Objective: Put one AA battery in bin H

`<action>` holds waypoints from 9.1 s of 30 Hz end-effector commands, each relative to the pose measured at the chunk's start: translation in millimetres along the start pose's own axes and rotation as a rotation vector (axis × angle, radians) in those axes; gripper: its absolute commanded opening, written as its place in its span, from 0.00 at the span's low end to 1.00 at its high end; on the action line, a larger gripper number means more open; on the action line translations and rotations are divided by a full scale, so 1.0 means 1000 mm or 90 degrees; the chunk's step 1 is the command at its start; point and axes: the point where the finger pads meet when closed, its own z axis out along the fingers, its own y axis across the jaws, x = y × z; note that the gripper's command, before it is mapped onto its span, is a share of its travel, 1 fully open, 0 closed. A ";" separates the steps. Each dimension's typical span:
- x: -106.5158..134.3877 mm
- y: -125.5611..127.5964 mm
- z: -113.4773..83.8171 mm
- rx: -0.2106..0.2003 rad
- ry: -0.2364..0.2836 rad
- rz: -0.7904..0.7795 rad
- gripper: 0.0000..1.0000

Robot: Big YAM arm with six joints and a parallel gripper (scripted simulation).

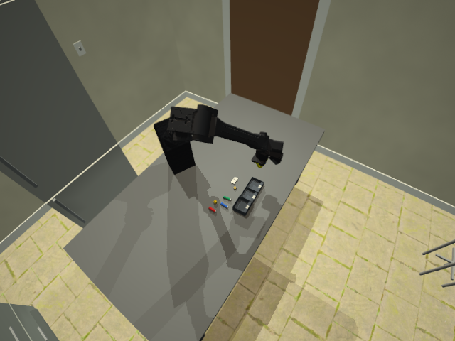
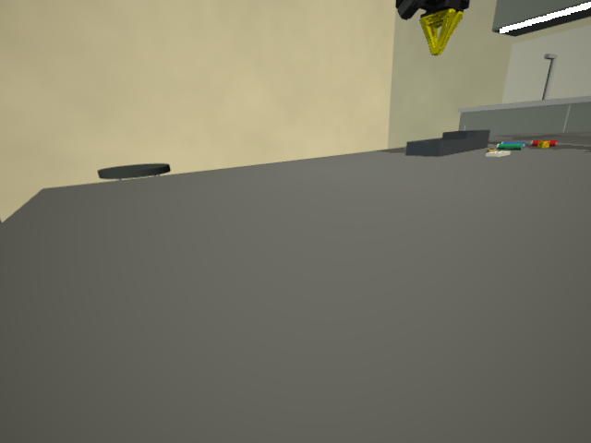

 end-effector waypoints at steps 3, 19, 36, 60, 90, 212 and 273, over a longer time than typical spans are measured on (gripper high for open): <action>0.014 0.001 0.009 0.009 0.026 0.003 0.09; 0.000 -0.004 0.005 0.006 0.008 0.012 0.09; -0.003 -0.005 0.006 0.004 0.003 0.014 0.09; 0.091 -0.152 0.079 0.009 0.011 0.030 0.29; 0.148 -0.270 0.135 0.004 0.010 0.018 0.29; 0.180 -0.272 0.207 0.006 0.024 0.030 0.09; 0.165 -0.271 0.148 0.007 0.013 0.029 0.09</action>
